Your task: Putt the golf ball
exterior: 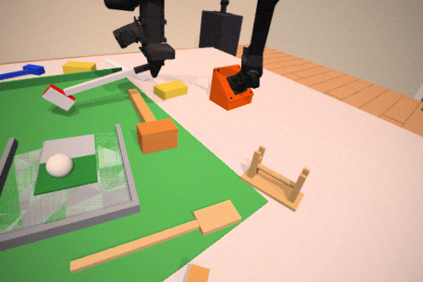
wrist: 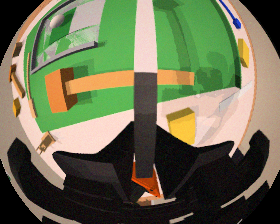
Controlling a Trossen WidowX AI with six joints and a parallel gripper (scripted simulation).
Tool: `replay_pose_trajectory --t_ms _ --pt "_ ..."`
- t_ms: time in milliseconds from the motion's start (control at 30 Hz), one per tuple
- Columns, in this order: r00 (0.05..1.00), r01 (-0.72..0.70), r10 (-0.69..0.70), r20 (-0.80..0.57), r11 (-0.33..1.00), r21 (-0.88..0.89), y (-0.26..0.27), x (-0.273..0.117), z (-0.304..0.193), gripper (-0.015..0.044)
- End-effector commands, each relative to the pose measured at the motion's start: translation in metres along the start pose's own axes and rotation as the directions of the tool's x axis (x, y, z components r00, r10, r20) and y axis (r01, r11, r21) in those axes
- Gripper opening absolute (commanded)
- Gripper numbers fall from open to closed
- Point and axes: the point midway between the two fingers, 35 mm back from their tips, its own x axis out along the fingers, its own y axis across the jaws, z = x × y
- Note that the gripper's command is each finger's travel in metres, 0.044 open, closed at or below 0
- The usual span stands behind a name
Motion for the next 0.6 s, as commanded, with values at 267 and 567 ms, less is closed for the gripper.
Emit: replay_pose_trajectory --t_ms 267,567 --pt "1.0 0.002 -0.002 0.008 1.0 0.0 -0.0003 -0.0174 -0.0003 0.0" --pt "1.0 0.002 -0.002 0.008 1.0 0.0 -0.0003 -0.0174 -0.0003 0.0"
